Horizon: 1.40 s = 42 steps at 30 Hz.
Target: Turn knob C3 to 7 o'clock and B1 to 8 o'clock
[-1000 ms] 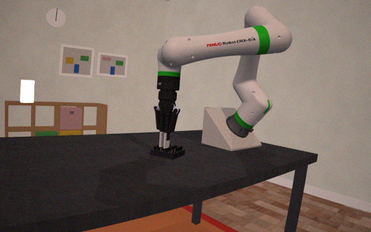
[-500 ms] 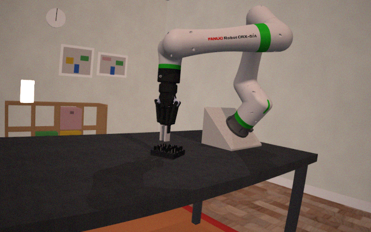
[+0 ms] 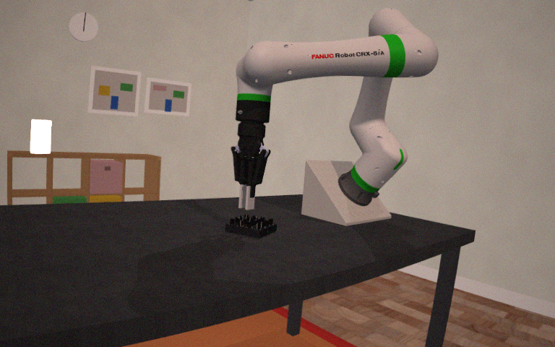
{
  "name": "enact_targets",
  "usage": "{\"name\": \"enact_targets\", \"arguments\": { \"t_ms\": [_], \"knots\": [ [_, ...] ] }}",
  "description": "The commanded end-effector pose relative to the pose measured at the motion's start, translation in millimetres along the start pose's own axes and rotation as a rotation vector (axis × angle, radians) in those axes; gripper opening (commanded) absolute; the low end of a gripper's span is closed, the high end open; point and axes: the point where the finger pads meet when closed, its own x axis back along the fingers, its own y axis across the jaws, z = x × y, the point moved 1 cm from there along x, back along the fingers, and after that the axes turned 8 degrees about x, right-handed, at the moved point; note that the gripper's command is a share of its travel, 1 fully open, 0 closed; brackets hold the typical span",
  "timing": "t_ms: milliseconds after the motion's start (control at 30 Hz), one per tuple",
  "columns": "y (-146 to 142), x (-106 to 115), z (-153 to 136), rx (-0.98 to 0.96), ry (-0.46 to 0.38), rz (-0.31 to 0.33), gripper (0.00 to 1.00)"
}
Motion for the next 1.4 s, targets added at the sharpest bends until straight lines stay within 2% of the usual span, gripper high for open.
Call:
{"name": "enact_targets", "arguments": {
  "t_ms": [0,267,733,967,1367],
  "knots": [
    [0.1,0.5,0.1,0.000,0.000,0.000,1.00],
    [0.1,12.7,0.1,0.000,0.000,0.000,1.00],
    [0.1,87.8,0.1,0.000,0.000,0.000,1.00],
    [0.1,98.7,0.1,0.000,0.000,0.000,1.00],
    [0.1,99.5,0.1,0.000,0.000,0.000,1.00]
  ]
}}
